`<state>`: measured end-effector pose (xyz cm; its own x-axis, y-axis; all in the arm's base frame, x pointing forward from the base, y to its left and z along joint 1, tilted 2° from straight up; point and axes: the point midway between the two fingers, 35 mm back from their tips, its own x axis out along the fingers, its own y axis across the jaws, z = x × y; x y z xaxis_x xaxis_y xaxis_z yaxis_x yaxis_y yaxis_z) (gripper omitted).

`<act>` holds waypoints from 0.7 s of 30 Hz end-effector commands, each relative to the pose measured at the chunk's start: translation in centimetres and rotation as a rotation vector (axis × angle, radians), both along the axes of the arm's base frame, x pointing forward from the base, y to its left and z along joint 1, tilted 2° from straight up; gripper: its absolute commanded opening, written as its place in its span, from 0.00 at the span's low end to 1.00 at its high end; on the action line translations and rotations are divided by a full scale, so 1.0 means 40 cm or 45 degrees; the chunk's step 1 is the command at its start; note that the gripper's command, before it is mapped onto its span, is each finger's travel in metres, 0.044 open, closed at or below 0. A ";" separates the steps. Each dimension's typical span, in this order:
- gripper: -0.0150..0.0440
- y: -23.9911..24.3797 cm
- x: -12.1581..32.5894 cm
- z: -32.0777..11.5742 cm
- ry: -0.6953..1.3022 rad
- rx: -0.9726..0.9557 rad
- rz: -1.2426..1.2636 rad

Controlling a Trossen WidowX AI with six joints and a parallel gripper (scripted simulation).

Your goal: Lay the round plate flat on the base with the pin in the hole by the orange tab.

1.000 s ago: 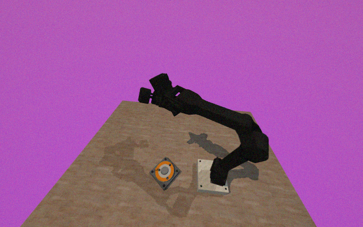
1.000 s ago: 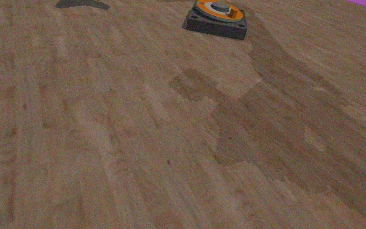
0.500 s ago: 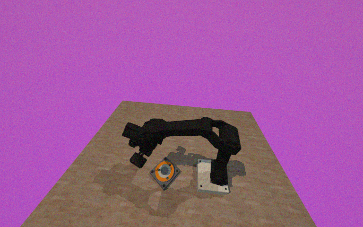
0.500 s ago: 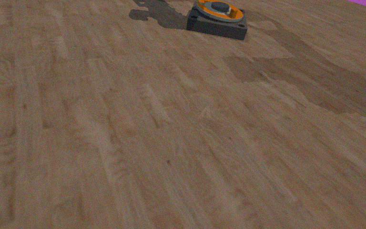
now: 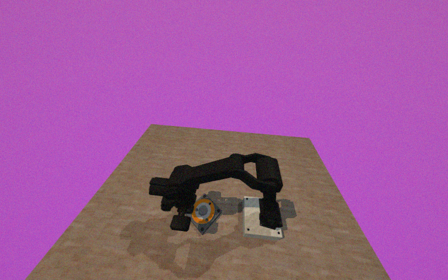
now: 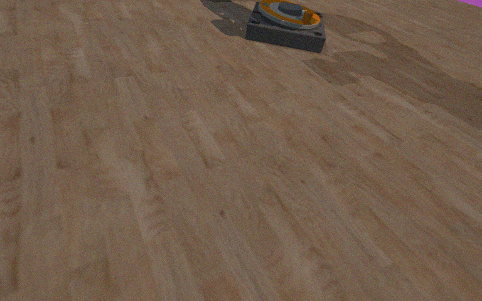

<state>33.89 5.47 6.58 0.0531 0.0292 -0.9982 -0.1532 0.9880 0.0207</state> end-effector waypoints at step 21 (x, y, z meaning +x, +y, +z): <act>0.25 -0.041 0.007 -0.109 0.034 0.000 0.010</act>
